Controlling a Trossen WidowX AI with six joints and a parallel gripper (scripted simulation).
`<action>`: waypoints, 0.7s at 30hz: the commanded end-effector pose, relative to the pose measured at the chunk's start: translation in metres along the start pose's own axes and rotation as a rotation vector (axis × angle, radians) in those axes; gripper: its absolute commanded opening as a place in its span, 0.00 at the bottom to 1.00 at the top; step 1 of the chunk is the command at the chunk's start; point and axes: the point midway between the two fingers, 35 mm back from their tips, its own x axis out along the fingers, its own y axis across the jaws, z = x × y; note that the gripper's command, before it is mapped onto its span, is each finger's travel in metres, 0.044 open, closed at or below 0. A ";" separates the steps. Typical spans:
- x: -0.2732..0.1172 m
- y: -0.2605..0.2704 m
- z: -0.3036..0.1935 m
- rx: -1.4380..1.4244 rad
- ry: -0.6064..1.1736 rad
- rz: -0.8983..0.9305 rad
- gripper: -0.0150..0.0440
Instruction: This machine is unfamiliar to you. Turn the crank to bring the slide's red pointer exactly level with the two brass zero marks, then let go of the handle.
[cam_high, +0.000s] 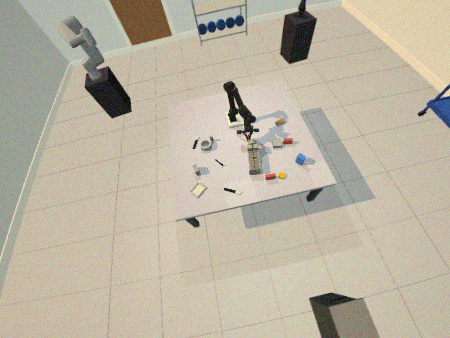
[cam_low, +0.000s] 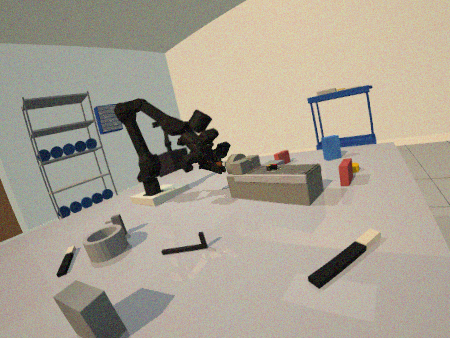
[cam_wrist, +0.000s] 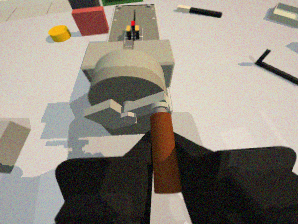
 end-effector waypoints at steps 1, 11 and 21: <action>0.006 -0.004 -0.006 -0.001 0.014 -0.012 0.25; 0.014 -0.004 -0.013 -0.001 0.014 -0.012 0.25; 0.023 0.002 -0.023 -0.001 0.014 -0.012 0.25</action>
